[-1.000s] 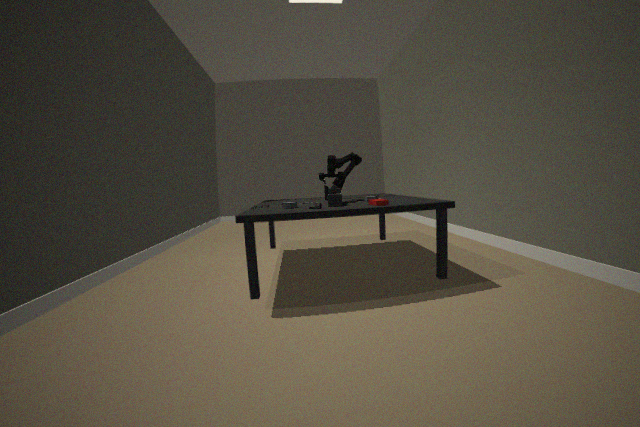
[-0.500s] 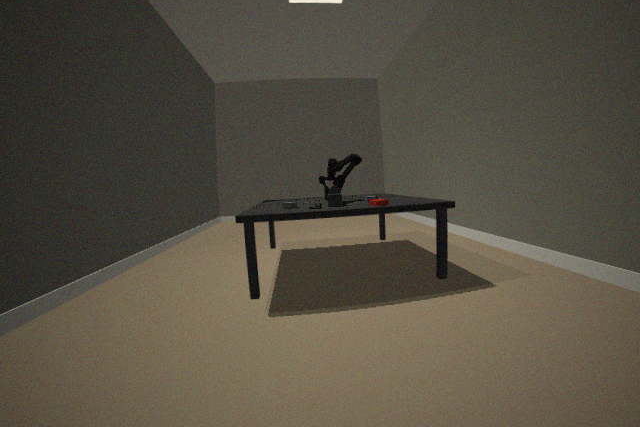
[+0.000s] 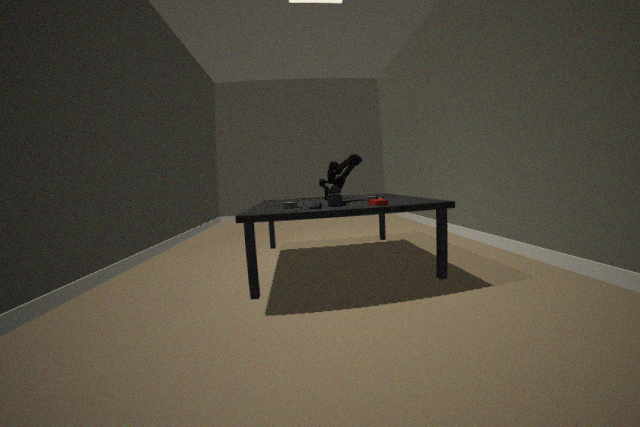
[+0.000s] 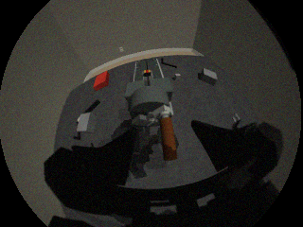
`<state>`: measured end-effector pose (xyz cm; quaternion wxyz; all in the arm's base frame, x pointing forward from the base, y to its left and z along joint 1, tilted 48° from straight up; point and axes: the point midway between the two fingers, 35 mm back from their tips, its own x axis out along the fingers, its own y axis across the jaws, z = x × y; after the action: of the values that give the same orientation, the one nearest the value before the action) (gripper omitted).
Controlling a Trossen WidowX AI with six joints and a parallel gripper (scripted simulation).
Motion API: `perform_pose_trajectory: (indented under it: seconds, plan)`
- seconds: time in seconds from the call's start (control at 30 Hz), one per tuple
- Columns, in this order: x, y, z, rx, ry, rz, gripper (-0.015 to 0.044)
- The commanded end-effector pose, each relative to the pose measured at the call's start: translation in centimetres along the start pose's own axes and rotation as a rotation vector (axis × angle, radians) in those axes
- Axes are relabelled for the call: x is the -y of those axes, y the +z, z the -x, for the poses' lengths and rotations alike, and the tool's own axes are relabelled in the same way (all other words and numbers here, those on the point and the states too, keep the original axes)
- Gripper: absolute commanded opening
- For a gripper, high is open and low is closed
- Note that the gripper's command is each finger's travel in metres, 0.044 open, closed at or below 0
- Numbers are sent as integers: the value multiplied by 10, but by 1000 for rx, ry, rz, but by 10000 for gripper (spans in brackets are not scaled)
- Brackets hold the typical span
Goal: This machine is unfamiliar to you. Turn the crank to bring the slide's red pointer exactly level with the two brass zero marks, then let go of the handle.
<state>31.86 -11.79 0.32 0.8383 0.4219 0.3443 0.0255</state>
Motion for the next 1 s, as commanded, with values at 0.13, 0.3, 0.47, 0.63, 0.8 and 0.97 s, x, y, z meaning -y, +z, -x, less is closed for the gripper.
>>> perform_pose_trajectory:
  seconds: [0.13, 0.3, 0.47, 0.63, 0.8, 0.97]
  plan:
    - [0, -8, -5, -4, -3, -6, 387]
    - [0, -8, -5, -4, -3, -6, 256]
    - [0, -8, -5, -4, -3, -6, 125]
    - [0, -8, -5, -4, -3, -6, 0]
    - [0, -8, -5, -4, -3, -6, 0]
    - [0, -8, -5, -4, -3, -6, 0]
